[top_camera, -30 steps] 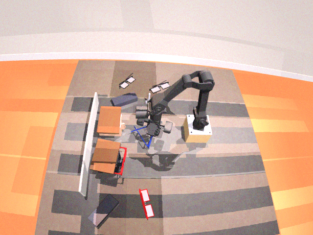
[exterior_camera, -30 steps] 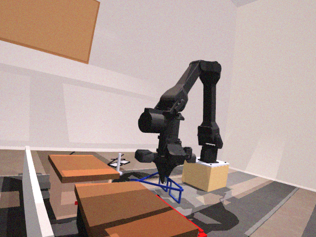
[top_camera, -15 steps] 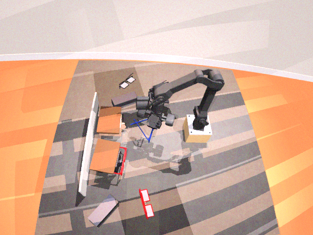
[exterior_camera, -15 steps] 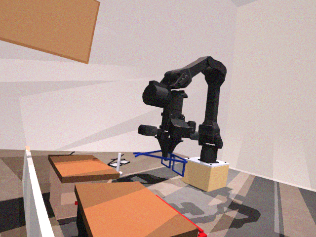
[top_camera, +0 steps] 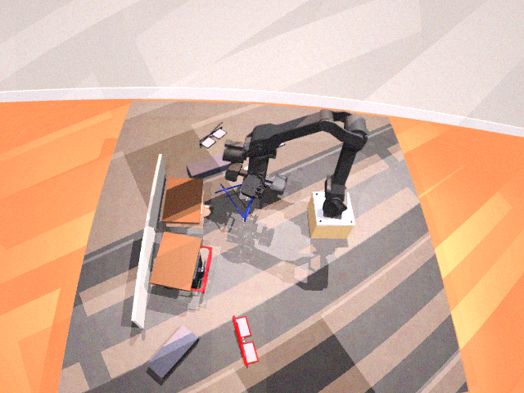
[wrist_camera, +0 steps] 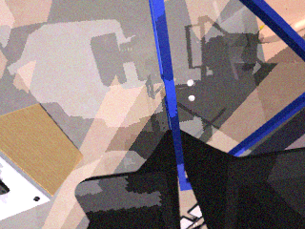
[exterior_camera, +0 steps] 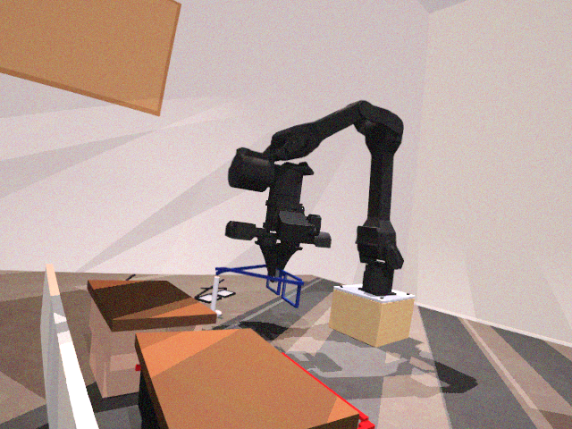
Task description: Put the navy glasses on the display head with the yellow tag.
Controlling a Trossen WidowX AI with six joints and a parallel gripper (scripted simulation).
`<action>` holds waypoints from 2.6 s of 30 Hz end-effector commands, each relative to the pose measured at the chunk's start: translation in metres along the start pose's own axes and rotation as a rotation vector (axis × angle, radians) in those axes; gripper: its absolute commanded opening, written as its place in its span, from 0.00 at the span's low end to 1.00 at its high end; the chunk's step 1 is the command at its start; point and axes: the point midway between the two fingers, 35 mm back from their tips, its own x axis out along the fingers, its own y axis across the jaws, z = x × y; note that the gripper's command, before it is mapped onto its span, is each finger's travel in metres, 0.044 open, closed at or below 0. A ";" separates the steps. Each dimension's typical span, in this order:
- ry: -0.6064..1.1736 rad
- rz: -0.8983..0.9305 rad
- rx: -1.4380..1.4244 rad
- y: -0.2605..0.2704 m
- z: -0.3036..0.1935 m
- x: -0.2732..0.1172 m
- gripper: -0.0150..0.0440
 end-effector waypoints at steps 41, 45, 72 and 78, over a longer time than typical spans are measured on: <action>0.016 -0.009 -0.002 -0.016 -0.199 -0.002 0.25; 0.016 -0.009 -0.002 -0.017 -0.200 0.013 0.25; 0.015 -0.009 -0.002 -0.009 -0.191 0.057 0.25; 0.015 -0.008 -0.002 -0.007 -0.188 0.057 0.25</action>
